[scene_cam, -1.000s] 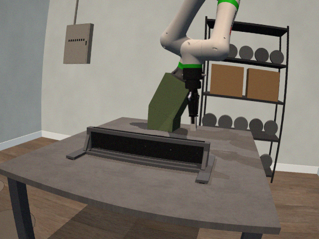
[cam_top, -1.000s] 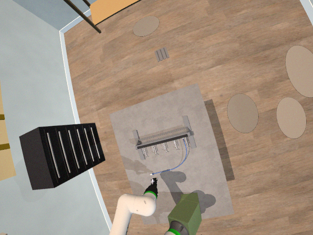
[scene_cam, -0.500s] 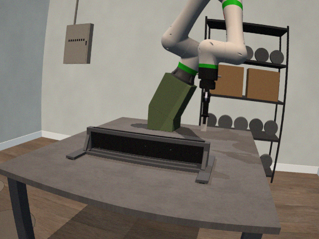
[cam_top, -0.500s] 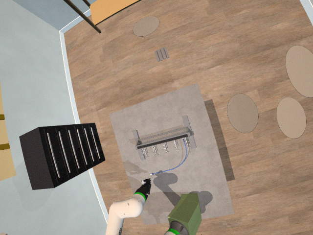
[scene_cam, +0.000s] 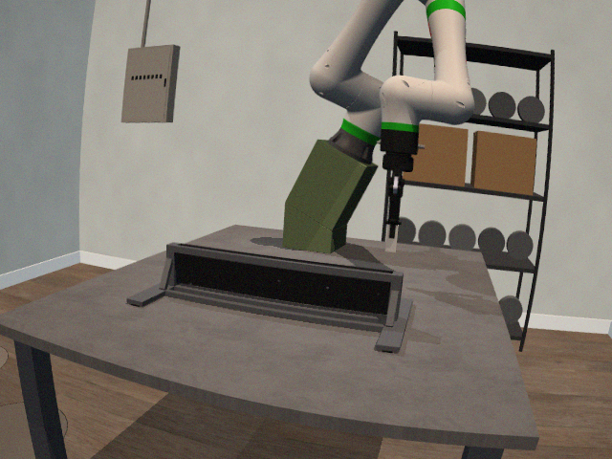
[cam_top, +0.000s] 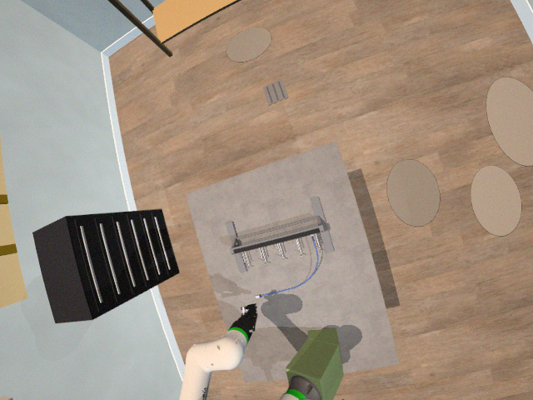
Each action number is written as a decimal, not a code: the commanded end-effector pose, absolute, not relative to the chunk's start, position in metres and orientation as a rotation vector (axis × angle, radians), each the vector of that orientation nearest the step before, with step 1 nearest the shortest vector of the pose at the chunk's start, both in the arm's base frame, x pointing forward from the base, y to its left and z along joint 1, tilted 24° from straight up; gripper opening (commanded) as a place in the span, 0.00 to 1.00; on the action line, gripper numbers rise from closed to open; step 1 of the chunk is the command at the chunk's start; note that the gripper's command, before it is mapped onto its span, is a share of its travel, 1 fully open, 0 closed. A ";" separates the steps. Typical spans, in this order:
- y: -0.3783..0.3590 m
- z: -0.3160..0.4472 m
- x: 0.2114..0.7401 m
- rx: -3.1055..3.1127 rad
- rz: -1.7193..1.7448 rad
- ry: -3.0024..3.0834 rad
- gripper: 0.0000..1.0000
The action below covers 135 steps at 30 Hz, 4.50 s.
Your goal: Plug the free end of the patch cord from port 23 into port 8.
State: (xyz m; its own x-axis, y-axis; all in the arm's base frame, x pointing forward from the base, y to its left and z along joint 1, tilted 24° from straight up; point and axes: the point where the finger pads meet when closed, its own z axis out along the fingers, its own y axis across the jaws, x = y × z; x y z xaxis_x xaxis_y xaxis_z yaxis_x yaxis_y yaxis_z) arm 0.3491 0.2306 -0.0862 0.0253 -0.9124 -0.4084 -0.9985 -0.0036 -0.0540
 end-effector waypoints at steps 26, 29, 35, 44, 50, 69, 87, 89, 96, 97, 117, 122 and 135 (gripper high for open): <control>0.236 -0.084 0.349 -1.976 0.370 1.960 0.22; 0.236 -0.084 0.349 -1.976 0.370 1.960 0.22; 0.236 -0.084 0.349 -1.976 0.370 1.960 0.22; 0.236 -0.084 0.349 -1.976 0.370 1.960 0.22; 0.236 -0.084 0.349 -1.976 0.370 1.960 0.22; 0.236 -0.086 0.349 -1.976 0.370 1.960 0.22; 0.245 -0.105 0.350 -1.976 0.370 1.960 0.22; 0.247 -0.109 0.351 -1.976 0.370 1.960 0.22; 0.253 -0.122 0.351 -1.976 0.370 1.960 0.22; 0.254 -0.124 0.351 -1.976 0.370 1.960 0.22; 0.263 -0.144 0.352 -1.976 0.370 1.960 0.22; 0.263 -0.145 0.352 -1.976 0.370 1.960 0.22; 0.263 -0.145 0.352 -1.976 0.370 1.960 0.22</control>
